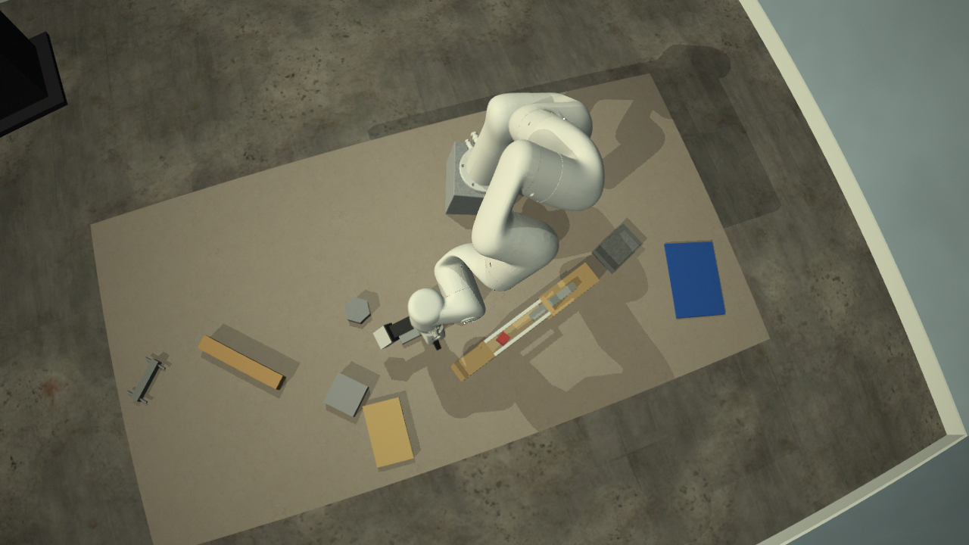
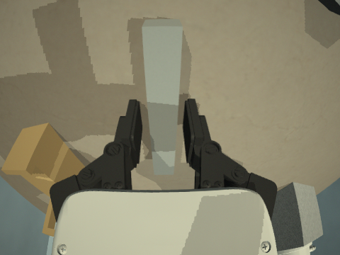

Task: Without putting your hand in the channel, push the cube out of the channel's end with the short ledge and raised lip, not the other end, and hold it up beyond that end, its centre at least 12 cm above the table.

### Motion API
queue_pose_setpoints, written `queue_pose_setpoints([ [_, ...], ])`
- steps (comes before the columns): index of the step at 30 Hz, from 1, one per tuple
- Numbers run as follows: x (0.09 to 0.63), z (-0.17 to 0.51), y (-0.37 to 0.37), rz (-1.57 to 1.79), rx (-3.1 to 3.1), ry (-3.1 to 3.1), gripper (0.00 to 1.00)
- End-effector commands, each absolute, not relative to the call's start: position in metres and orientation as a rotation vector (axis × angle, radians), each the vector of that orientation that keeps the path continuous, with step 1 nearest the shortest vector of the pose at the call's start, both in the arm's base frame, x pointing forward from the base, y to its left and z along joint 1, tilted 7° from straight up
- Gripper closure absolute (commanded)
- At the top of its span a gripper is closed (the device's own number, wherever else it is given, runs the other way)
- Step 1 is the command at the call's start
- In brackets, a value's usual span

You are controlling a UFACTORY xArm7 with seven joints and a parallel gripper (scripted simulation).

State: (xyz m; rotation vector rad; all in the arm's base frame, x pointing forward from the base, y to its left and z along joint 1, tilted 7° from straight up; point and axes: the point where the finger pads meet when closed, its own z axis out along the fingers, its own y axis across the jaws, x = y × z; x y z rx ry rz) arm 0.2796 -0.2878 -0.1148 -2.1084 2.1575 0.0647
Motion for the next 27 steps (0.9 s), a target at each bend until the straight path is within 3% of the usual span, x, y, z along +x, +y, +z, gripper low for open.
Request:
queue_pose_setpoints([
  [1,0.2806,-0.1145,-0.2894,0.058,-2.108,2.158,0.62],
  [9,0.2806,-0.1145,-0.2894,0.058,-2.108,2.158,0.62],
  [10,0.2806,-0.1145,-0.2894,0.058,-2.108,2.158,1.00],
  [27,0.2806,-0.1145,-0.2894,0.058,-2.108,2.158,1.00],
])
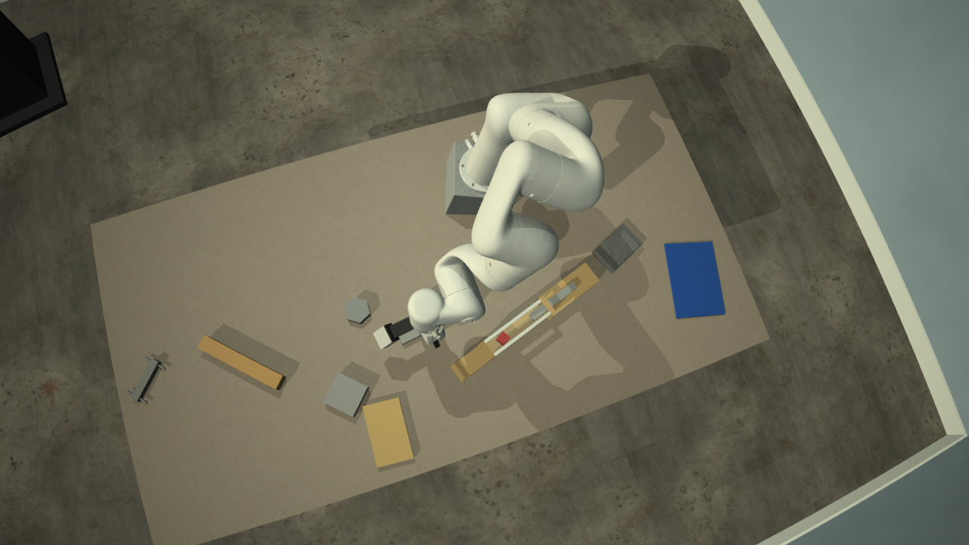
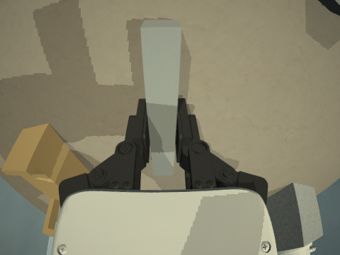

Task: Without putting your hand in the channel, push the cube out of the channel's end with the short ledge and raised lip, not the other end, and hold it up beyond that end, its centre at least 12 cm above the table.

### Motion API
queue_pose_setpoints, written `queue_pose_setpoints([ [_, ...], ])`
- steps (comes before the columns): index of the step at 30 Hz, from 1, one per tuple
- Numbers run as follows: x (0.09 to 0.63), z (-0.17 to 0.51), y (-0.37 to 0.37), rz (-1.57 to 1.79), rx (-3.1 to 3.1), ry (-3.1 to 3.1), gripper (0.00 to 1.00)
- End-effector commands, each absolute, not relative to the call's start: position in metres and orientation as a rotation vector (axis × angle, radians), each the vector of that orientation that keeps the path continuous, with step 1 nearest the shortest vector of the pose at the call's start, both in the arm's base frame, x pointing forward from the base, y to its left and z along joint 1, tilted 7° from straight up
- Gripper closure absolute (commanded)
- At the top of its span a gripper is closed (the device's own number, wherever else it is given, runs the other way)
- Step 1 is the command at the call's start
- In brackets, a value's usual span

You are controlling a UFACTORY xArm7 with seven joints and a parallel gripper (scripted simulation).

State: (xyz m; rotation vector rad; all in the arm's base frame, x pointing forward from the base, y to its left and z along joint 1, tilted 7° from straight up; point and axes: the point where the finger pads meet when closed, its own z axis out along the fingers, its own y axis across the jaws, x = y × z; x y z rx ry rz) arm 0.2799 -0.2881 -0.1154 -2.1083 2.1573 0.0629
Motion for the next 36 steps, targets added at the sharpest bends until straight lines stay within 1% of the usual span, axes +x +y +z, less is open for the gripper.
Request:
queue_pose_setpoints([
  [1,0.281,-0.114,-0.289,0.058,-2.108,2.158,1.00],
  [17,0.281,-0.114,-0.289,0.058,-2.108,2.158,1.00],
  [23,0.280,-0.099,-0.291,0.058,-2.108,2.158,1.00],
  [31,0.275,-0.019,-0.300,0.058,-2.108,2.158,1.00],
  [36,0.274,0.000,-0.303,0.058,-2.108,2.158,1.00],
])
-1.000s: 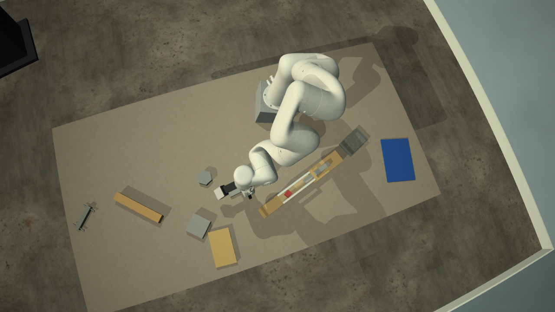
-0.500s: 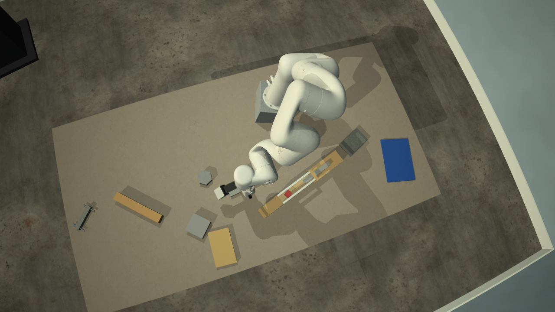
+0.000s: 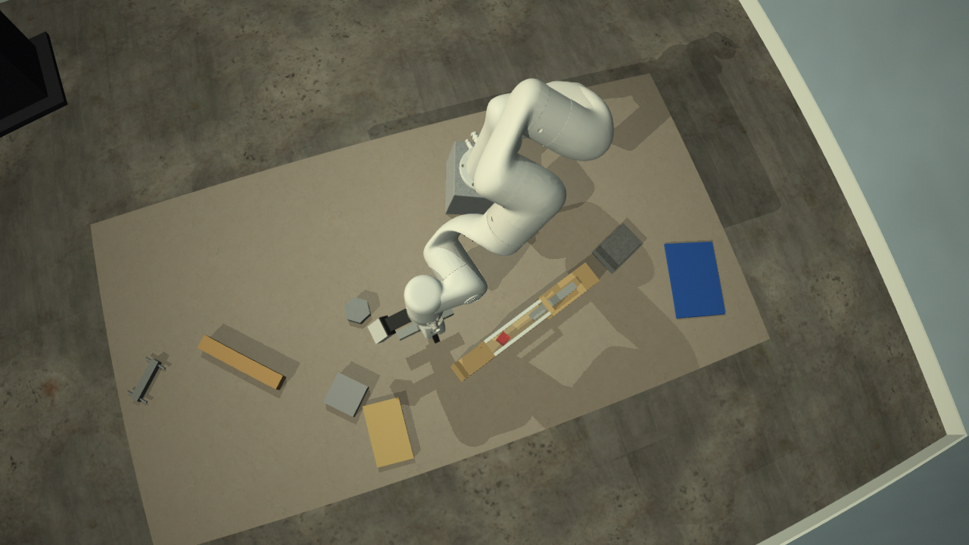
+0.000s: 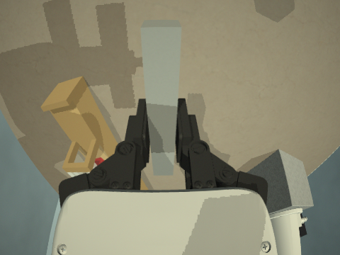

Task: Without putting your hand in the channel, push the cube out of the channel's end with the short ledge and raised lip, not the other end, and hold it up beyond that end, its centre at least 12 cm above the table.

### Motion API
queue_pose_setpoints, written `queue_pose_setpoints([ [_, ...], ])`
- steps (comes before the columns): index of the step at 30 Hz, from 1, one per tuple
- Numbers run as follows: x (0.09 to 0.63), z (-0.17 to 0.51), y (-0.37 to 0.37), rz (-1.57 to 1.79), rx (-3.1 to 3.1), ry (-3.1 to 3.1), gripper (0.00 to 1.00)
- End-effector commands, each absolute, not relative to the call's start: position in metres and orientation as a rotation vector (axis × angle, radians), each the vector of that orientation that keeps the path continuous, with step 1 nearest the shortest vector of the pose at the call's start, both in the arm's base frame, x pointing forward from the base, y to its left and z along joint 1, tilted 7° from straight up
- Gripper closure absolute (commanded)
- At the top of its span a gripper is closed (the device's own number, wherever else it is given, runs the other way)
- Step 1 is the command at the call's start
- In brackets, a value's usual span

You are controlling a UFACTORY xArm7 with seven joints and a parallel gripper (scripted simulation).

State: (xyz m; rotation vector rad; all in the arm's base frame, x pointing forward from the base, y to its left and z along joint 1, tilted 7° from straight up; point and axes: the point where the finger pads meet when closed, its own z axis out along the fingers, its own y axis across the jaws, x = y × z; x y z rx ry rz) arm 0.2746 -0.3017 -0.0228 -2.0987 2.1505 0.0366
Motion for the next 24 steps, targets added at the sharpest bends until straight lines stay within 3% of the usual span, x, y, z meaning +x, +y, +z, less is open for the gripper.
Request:
queue_pose_setpoints([
  [1,0.273,0.000,-0.303,0.058,-2.108,2.158,1.00],
  [15,0.275,0.000,-0.300,0.060,-2.108,2.158,1.00],
  [24,0.318,0.004,-0.238,0.097,-2.128,2.146,1.00],
])
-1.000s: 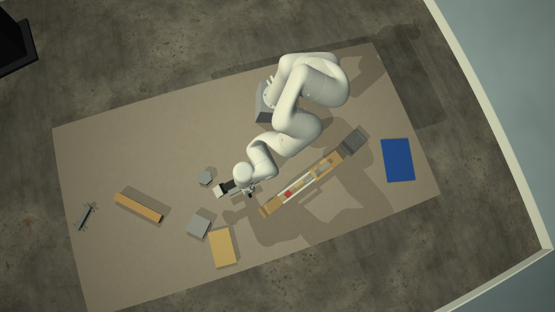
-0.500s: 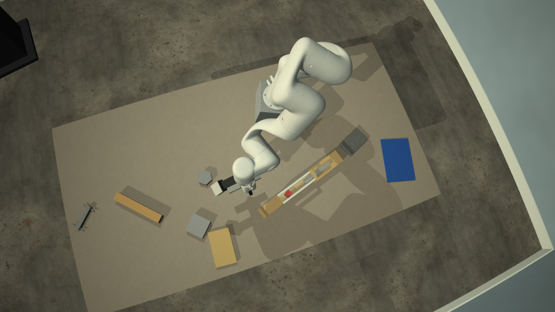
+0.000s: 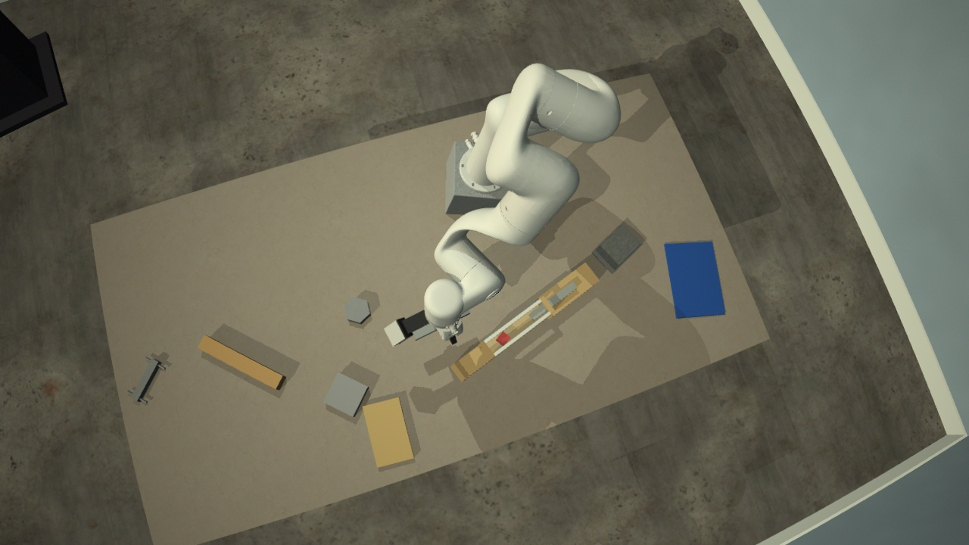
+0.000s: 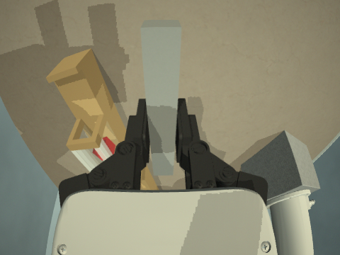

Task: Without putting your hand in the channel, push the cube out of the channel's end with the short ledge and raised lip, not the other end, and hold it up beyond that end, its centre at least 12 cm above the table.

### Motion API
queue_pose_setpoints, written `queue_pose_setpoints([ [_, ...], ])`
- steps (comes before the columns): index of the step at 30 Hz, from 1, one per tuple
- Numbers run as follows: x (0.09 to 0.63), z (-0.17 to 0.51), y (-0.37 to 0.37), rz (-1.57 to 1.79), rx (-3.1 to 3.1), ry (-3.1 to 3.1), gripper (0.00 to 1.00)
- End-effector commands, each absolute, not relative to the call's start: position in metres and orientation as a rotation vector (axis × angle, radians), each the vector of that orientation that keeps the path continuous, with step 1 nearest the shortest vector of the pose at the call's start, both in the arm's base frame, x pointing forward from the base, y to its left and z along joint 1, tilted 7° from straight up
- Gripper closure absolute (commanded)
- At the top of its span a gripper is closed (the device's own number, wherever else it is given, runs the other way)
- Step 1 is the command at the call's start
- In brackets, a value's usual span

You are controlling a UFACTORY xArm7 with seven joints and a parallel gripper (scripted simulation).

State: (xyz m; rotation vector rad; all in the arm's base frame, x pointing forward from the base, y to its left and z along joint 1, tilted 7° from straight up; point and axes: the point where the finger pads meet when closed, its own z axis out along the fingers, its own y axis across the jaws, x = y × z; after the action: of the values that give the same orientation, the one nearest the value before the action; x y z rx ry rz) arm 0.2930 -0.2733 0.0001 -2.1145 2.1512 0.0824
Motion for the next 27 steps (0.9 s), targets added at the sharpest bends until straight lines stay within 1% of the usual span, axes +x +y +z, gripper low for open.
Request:
queue_pose_setpoints([
  [1,0.328,0.005,-0.220,0.105,-2.135,2.143,1.00],
  [6,0.348,0.011,-0.156,0.122,-2.187,2.115,1.00],
  [12,0.356,0.020,-0.076,0.085,-2.250,2.051,1.00],
  [14,0.356,0.020,-0.076,0.085,-2.250,2.051,1.00],
  [15,0.359,0.024,-0.036,0.077,-2.257,2.039,1.00],
  [19,0.354,0.029,-0.001,0.052,-2.273,1.997,1.00],
  [27,0.343,0.046,0.103,0.042,-2.278,1.974,1.00],
])
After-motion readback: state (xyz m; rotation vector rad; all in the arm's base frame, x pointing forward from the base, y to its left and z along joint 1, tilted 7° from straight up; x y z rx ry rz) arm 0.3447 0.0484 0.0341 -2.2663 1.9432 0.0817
